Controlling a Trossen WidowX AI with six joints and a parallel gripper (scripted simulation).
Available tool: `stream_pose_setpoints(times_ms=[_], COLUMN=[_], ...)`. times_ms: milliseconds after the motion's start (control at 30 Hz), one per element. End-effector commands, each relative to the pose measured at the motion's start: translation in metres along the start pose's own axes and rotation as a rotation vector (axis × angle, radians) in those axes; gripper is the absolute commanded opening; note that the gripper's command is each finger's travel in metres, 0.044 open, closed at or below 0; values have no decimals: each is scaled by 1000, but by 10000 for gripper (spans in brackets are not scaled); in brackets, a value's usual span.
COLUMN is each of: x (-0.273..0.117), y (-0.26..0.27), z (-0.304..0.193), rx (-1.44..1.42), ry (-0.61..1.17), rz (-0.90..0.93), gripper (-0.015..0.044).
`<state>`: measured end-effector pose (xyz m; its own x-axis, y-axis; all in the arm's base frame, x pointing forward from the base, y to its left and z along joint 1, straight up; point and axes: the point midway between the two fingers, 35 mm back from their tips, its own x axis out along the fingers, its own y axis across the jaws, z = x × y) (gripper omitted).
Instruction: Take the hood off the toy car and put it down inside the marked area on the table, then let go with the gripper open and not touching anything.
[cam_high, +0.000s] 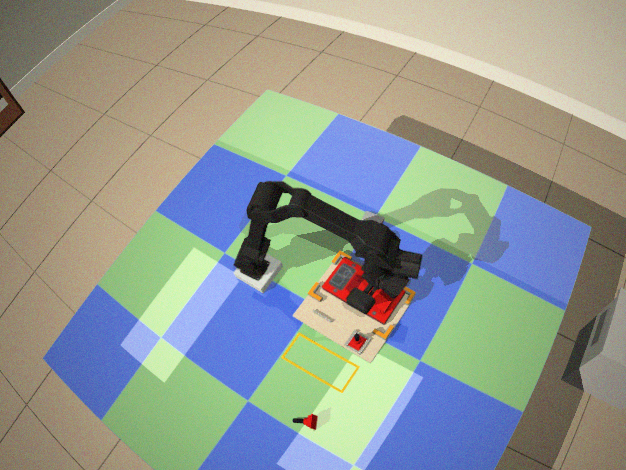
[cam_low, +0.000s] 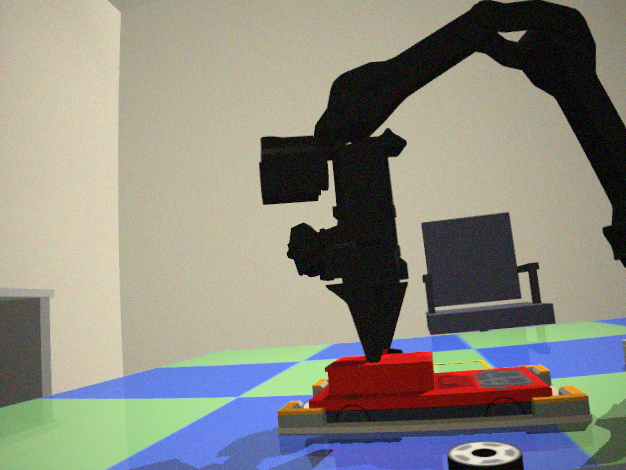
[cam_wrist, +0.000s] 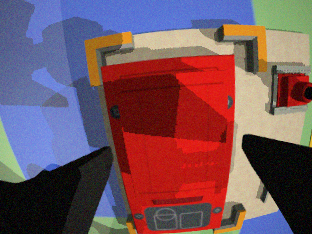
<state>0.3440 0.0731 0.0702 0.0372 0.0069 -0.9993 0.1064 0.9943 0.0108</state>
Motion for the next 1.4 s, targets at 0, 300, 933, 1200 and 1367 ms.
stream_pose_setpoints(times_ms=[0, 300, 933, 1200, 1367], x=[3, 7, 16, 20, 18], y=[0, 0, 0, 0, 0], z=[-1, -1, -1, -1, 0], rx=[1, 1, 1, 1, 0], ry=[4, 4, 4, 4, 0], rz=[4, 4, 4, 4, 0], gripper=[440, 440, 440, 440, 328])
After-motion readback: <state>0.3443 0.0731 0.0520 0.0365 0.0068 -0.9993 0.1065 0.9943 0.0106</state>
